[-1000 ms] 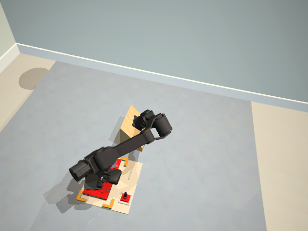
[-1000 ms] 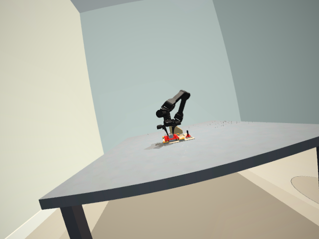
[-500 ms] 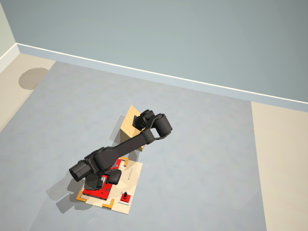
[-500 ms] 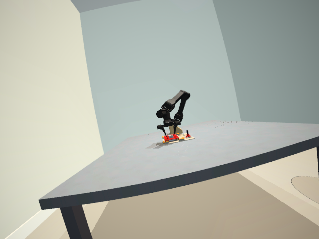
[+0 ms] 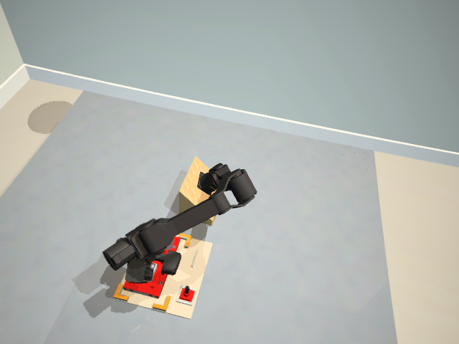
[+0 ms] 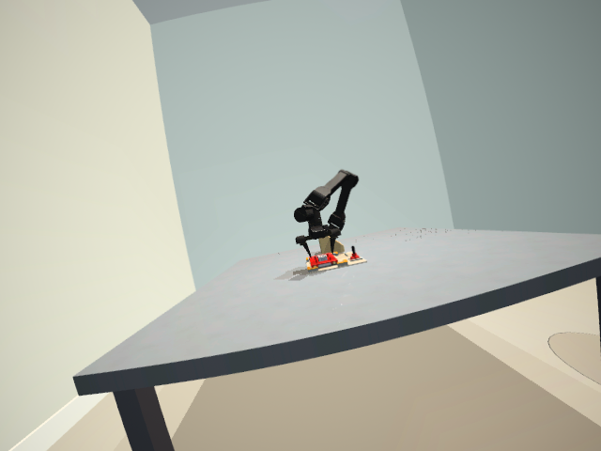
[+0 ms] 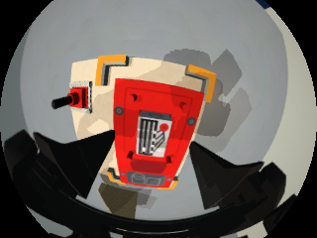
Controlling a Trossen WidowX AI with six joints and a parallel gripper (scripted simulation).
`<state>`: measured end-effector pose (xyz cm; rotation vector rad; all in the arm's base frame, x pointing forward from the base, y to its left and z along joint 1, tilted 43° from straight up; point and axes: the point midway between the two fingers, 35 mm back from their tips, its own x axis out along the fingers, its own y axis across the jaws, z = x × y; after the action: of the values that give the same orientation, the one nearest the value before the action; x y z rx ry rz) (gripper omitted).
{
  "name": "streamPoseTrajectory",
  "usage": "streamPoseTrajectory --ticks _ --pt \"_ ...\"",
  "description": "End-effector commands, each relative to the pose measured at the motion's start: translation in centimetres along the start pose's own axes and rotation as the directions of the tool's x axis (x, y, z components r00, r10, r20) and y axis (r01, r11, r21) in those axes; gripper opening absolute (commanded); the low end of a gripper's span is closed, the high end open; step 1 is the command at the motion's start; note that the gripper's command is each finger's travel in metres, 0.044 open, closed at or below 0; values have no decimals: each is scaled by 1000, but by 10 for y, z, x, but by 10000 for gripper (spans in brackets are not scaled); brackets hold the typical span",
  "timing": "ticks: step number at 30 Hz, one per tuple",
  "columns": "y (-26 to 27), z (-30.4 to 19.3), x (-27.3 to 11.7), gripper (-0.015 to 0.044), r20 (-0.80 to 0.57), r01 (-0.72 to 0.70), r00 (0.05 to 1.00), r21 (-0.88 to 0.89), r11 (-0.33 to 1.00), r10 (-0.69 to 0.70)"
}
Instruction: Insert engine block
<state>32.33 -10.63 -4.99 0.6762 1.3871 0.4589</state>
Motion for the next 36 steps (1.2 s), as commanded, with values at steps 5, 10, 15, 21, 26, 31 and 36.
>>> streamPoseTrajectory --ticks 5,10,15,21,26,31,36 --pt "1 0 -13 440 5 1 1000 0 1000 -1" --pt "1 0 -13 335 5 1 1000 0 1000 -1" --pt "1 0 -13 204 5 1 1000 0 1000 -1" --pt "1 0 -13 46 5 1 1000 0 1000 -1" --pt "1 0 -13 0 5 1 1000 0 1000 -1" --pt "1 0 -13 0 5 1 1000 0 1000 -1" --pt "1 0 -13 0 5 1 1000 0 1000 -1"
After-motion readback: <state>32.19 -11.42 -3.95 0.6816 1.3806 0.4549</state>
